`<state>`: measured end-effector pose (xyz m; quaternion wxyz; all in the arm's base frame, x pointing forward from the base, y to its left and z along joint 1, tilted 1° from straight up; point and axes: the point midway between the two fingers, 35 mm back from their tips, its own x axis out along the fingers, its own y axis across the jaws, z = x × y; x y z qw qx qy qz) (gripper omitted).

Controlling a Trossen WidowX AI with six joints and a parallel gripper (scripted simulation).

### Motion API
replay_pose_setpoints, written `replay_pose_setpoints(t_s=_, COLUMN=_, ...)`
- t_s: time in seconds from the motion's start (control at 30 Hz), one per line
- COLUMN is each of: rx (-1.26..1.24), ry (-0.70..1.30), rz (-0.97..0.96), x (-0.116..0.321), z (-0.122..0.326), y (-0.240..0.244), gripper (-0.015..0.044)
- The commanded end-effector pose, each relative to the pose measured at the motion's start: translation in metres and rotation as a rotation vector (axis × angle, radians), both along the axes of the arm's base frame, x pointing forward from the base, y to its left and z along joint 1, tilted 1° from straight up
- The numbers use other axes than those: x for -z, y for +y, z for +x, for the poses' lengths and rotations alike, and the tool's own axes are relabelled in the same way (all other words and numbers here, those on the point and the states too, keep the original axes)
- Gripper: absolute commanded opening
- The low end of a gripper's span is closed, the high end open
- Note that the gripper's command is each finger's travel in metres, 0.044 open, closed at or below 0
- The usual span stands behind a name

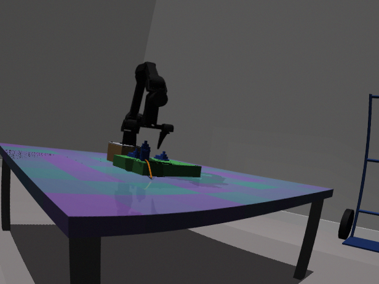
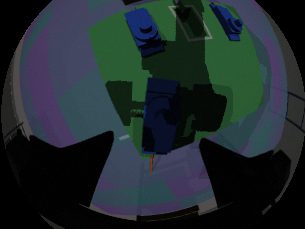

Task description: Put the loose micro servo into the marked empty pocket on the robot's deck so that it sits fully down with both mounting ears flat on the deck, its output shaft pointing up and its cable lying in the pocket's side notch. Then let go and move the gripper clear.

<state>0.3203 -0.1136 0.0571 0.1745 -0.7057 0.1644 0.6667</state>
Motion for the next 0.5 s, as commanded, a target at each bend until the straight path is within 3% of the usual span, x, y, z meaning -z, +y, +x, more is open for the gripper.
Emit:
replay_pose_setpoints(t_s=0.0, rx=-0.001, ry=0.011, rz=-0.002, x=0.0060, z=-0.0016, y=-0.0002, gripper=0.0440)
replay_pose_setpoints(t_s=0.37, rx=-0.001, ry=0.011, rz=-0.002, x=0.0060, z=-0.0016, y=-0.0002, gripper=0.0151)
replay_pose_setpoints(t_s=0.47, rx=-0.001, ry=0.011, rz=-0.002, x=0.0060, z=-0.0016, y=-0.0002, gripper=0.0131)
